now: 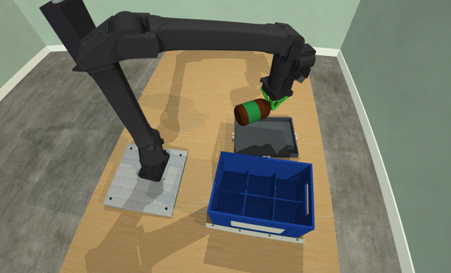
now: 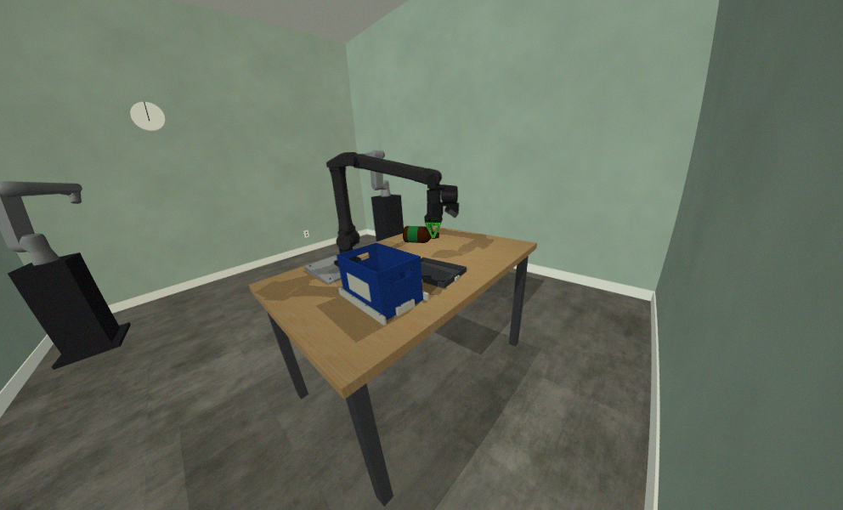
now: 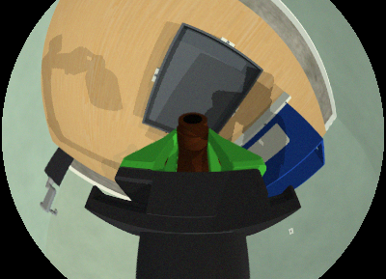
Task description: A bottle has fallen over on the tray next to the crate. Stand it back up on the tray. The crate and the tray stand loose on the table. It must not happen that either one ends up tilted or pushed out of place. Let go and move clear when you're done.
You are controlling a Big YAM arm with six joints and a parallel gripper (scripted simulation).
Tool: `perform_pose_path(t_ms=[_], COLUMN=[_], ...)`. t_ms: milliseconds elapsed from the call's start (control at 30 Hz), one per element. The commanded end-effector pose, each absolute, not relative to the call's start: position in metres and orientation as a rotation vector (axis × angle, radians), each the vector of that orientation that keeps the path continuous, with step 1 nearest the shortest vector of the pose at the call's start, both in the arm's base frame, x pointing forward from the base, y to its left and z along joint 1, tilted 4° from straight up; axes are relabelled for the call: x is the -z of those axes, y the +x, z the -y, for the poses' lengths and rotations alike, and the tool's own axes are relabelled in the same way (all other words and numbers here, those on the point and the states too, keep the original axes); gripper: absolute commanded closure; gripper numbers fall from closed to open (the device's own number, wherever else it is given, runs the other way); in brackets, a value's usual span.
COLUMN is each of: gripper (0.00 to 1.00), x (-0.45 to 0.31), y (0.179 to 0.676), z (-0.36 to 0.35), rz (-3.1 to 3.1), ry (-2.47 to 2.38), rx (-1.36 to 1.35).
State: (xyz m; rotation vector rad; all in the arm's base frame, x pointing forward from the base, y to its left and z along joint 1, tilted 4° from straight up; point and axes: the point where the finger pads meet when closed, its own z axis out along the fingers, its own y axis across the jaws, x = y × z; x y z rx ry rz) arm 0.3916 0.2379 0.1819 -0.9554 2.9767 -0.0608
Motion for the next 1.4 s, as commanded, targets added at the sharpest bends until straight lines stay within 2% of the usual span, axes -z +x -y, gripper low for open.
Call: perform_pose_path(t_ms=[0,467,1367], gripper=[1.00,1.00,1.00], x=[-0.2362,-0.2362,-0.2362], y=[0.4085,0.4086,0.4085], z=[-0.2556,-0.2554,-0.2555], rz=[-2.880,-2.952,-2.958], ry=[-0.886,-0.599,-0.573], rx=[0.013,-0.005,-0.007])
